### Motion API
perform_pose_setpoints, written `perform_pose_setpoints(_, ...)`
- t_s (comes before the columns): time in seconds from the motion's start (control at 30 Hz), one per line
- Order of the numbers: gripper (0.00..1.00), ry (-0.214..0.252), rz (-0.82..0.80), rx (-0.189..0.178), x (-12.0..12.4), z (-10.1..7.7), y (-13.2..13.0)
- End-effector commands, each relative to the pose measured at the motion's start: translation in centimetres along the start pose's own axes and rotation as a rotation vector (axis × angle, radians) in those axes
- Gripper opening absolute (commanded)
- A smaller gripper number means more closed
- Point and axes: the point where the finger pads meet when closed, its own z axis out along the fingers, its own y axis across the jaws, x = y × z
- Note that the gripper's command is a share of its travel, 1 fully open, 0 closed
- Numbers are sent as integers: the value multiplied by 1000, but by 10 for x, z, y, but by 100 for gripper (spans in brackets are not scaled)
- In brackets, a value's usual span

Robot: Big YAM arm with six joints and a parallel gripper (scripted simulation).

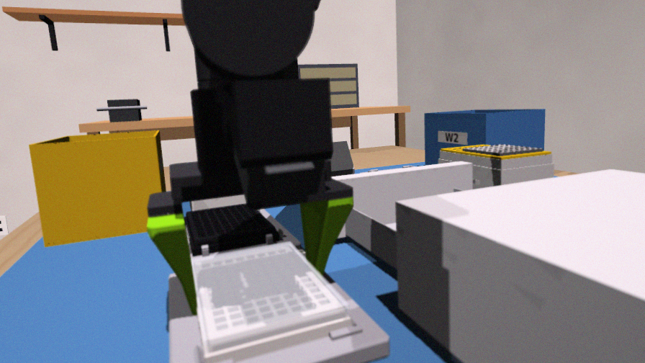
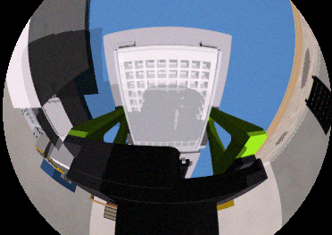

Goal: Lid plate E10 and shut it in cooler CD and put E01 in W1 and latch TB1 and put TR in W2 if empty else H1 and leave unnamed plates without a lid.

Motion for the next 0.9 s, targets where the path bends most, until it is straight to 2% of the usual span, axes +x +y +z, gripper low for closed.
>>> perform_pose_setpoints(0.0,0,-52,-17,12,-25,-7,-5)
perform_pose_setpoints(0.23,0,-79,-26,19,-41,-26,-5)
perform_pose_setpoints(0.87,0,-64,-20,22,-30,-32,-10)
